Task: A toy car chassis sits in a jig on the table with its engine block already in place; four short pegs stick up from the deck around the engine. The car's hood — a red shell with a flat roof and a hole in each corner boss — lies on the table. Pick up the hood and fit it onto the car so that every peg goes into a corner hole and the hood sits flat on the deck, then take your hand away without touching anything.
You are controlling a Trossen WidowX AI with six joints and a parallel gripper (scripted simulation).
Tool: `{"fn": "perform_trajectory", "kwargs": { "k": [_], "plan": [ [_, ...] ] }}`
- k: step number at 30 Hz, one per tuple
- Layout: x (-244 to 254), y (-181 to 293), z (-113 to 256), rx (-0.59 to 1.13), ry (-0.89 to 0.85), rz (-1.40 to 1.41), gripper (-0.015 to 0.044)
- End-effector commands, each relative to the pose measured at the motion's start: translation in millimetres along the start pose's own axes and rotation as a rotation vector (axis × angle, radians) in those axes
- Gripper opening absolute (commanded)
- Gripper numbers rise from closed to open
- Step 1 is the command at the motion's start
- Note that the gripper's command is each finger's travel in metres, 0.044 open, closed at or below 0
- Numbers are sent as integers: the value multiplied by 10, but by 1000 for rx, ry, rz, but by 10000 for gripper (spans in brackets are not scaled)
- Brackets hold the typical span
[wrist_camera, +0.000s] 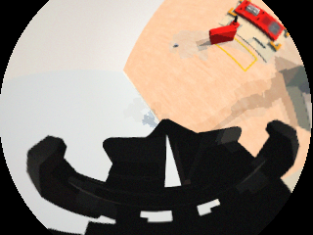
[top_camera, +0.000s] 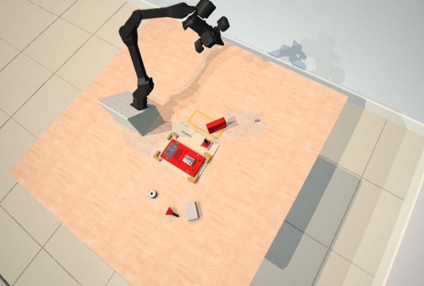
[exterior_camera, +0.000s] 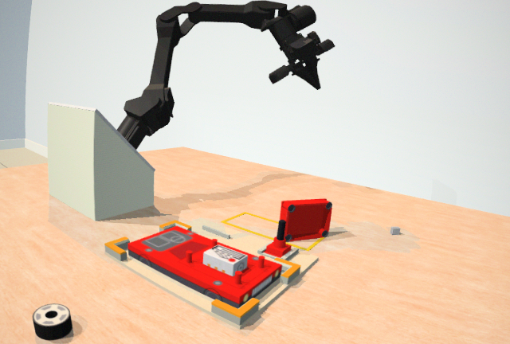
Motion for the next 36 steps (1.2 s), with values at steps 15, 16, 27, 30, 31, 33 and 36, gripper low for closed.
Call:
{"fn": "perform_trajectory", "kwargs": {
  "k": [15,16,27,30,31,33,36],
  "plan": [
    [-1443,-1640,-1081,-186,519,-942,0],
    [-1563,-1723,-1106,-200,547,-1015,0],
    [-2116,-2037,-1172,-265,665,-1347,0],
    [-2166,-2024,-1243,-265,665,-1347,0],
    [-2191,-2016,-1279,-265,665,-1347,0],
    [-2250,-1997,-1361,-265,665,-1348,0],
    [-2347,-1958,-1489,-264,664,-1348,0]
  ]
}}
Point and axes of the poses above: the point midway between the two fingers, 35 mm back from their tips, its own z axis back along the fingers, its own x axis across the jaws, y = z × x, the point moved 3 cm from there along z, back along the fingers, and after that the axes turned 8 degrees about z, right-handed, at the moved point
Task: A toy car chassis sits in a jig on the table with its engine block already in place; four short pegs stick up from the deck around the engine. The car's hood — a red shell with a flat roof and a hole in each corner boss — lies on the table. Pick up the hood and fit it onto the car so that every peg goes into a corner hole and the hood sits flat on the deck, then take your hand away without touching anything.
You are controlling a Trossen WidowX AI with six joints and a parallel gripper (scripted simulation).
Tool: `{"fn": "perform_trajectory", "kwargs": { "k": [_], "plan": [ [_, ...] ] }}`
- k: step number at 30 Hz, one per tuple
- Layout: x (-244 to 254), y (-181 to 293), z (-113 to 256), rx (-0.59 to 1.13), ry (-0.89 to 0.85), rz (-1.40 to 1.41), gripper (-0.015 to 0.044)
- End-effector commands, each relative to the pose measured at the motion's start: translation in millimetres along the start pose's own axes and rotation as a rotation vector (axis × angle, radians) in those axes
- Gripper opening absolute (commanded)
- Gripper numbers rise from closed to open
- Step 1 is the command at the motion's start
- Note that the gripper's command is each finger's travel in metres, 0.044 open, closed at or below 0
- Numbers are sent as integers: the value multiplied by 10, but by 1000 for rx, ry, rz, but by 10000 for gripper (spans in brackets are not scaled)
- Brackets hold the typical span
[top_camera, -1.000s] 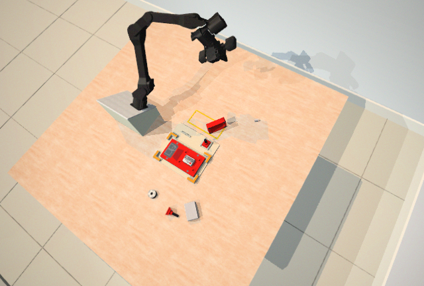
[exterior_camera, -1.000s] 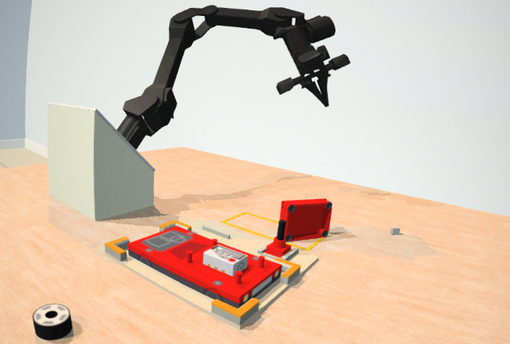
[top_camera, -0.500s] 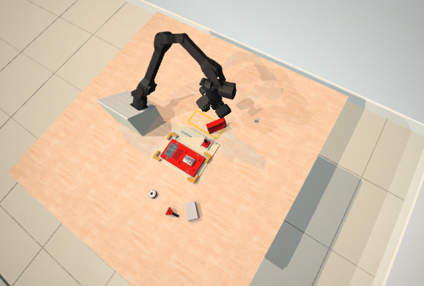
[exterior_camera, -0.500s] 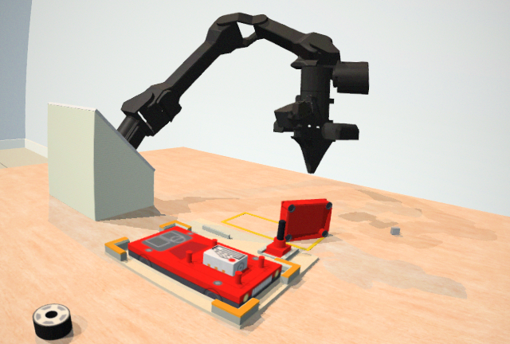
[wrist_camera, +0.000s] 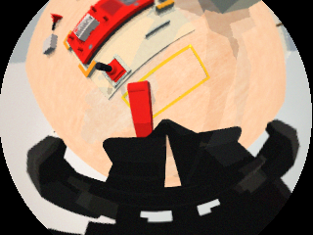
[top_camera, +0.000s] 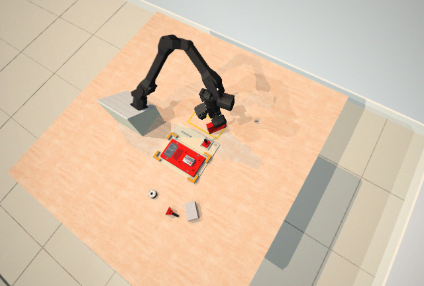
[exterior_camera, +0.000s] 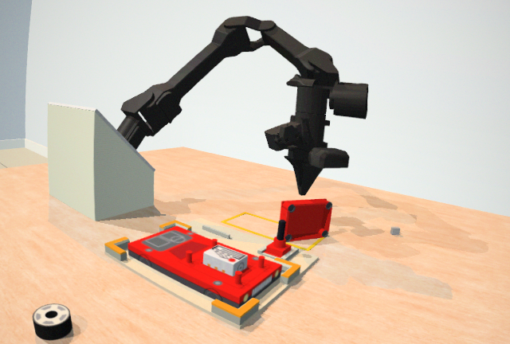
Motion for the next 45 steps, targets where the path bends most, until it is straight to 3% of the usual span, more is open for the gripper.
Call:
{"fn": "perform_trajectory", "kwargs": {
  "k": [1,45],
  "plan": [
    [-19,-24,-188,-5,11,-9,0],
    [236,-33,-193,-6,9,-8,0]
  ]
}}
Point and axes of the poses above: the point midway between the two fingers, 35 mm back from their tips, its own z axis back along the fingers, its own x axis across the jaws, y = z × x, the point moved 3 cm from there along z, back along the fingers, and after that the axes turned 8 degrees about z, right-handed, at the moved point
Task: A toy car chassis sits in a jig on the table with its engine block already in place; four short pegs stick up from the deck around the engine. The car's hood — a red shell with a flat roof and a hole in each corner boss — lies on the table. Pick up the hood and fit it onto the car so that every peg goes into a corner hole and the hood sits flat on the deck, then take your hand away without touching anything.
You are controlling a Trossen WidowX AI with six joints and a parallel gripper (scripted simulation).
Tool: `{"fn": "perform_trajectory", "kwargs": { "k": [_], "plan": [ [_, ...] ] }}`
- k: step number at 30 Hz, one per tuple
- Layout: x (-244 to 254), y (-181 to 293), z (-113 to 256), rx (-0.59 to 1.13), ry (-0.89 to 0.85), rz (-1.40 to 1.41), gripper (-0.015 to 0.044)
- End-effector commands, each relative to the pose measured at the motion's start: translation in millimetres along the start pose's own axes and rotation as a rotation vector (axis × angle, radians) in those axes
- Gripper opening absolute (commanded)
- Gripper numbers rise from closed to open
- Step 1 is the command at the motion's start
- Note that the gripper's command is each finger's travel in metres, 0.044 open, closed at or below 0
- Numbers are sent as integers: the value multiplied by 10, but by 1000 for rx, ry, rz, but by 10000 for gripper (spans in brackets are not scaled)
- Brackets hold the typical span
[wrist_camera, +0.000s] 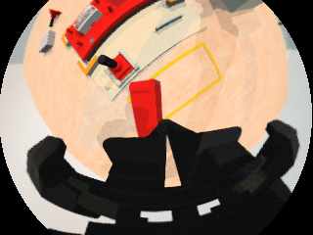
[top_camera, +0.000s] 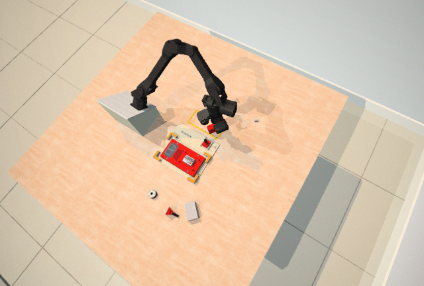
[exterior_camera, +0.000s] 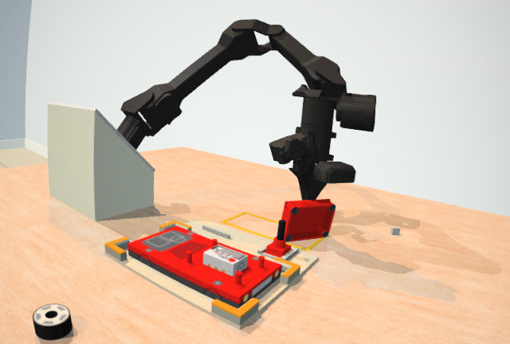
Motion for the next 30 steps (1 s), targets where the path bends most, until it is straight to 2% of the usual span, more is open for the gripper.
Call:
{"fn": "perform_trajectory", "kwargs": {
  "k": [1,30],
  "plan": [
    [28,-7,-8,-1,3,1,0],
    [221,-30,-6,-2,2,1,0]
  ]
}}
Point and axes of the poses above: the point midway between the two fingers, 35 mm back from their tips, its own z axis back along the fingers, its own x axis across the jaws, y = z × x, the point moved 3 cm from there along z, back along the fingers, and after that the axes turned 8 degrees about z, right-handed, at the moved point
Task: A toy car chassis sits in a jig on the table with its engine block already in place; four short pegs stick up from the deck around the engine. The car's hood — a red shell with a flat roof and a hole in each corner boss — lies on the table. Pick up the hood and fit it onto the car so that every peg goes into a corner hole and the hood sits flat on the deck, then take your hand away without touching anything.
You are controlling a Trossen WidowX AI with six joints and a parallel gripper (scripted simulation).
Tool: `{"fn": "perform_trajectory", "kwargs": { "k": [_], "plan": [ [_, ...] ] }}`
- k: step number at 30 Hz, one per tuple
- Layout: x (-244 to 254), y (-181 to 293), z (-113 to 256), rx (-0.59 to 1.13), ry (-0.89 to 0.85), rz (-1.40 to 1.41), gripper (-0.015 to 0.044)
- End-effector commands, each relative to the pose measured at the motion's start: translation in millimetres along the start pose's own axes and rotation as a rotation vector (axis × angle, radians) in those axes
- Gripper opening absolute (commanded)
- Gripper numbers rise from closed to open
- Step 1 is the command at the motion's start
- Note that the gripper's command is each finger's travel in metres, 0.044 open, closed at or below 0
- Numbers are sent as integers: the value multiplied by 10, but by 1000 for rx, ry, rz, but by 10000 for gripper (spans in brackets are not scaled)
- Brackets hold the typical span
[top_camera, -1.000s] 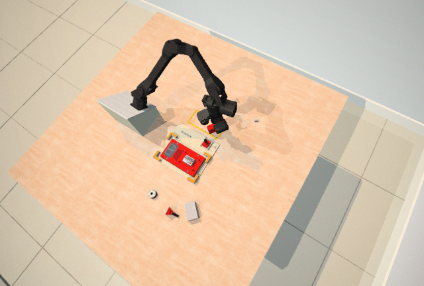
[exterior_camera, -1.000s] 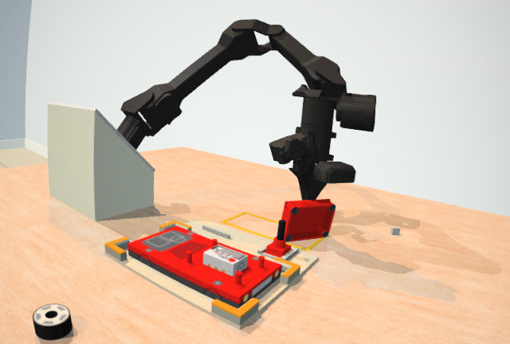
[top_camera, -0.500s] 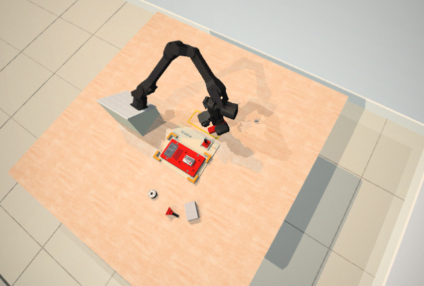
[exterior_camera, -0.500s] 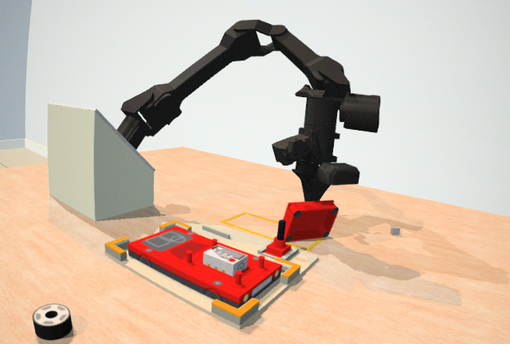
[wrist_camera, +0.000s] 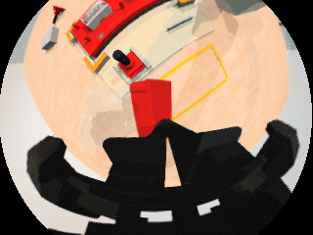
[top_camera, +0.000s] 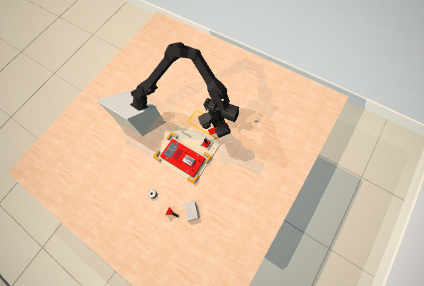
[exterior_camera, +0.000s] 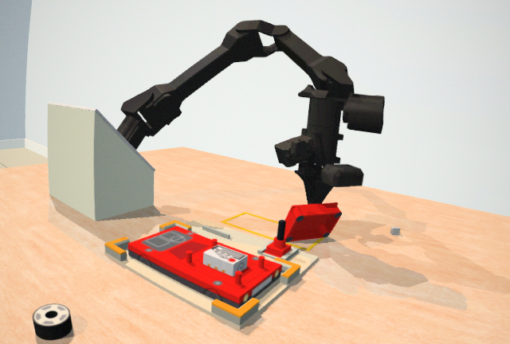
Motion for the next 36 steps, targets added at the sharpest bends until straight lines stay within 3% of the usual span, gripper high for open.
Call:
{"fn": "perform_trajectory", "kwargs": {
  "k": [1,5,12,35,36],
  "plan": [
    [26,-6,-7,1,4,1,0],
    [46,-3,134,-1,3,1,0],
    [23,-7,797,-2,3,0,0],
    [61,-16,780,2,-16,-4,0],
    [63,-16,778,2,-16,10,26]
  ]
}}
Point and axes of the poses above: the point midway between the two fingers, 35 mm back from their tips, its own z axis back along the fingers, its own x axis across the jaws, y = z × x, the point moved 3 cm from there along z, back along the fingers, and after that the axes turned 8 degrees about z, right-handed, at the moved point
